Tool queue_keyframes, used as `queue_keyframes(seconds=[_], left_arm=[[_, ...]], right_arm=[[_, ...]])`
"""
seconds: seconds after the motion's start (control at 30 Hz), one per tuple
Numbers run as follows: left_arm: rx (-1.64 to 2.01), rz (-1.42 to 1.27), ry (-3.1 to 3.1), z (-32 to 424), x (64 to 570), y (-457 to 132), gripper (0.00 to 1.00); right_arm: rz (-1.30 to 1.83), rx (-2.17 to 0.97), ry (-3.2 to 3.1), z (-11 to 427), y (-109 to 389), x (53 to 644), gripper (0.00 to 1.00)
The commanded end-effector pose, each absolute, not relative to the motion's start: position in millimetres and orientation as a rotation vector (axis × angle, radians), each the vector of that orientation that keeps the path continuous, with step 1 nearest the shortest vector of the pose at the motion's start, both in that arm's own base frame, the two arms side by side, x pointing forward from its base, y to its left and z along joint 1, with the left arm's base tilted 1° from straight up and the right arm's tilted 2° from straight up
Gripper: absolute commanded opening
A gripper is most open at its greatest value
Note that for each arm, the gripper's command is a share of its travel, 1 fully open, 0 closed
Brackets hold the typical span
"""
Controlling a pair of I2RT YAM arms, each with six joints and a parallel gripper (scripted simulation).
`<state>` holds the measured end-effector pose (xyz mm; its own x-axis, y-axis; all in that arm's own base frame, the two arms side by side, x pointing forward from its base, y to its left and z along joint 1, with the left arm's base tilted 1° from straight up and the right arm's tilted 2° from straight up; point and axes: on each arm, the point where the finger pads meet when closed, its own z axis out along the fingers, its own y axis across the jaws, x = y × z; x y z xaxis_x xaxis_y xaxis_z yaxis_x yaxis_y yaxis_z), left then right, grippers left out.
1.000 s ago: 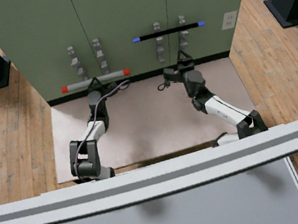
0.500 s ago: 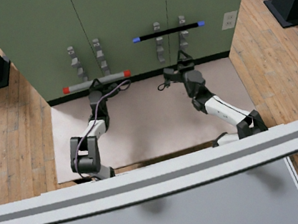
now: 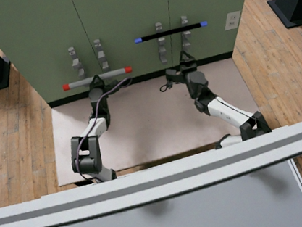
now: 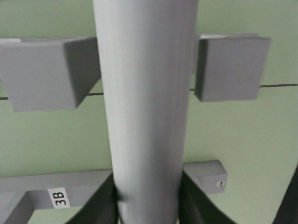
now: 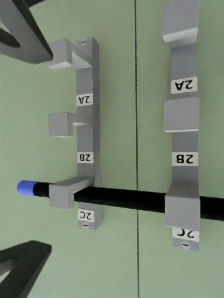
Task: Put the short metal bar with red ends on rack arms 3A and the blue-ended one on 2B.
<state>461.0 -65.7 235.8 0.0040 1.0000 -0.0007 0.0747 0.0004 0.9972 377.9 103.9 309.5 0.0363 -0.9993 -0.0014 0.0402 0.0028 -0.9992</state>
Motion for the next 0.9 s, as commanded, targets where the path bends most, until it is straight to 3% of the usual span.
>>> queue_keyframes(seconds=[0.0,0.87], left_arm=[[1.197,1.204,1.218,263.6,470.9,-61.7,0.0],[1.197,1.204,1.218,265.3,493.4,-61.5,0.0]], right_arm=[[-1.2,-1.215,1.159,298.7,106.1,377.0,1.0],[-1.2,-1.215,1.159,298.7,106.1,377.0,1.0]])
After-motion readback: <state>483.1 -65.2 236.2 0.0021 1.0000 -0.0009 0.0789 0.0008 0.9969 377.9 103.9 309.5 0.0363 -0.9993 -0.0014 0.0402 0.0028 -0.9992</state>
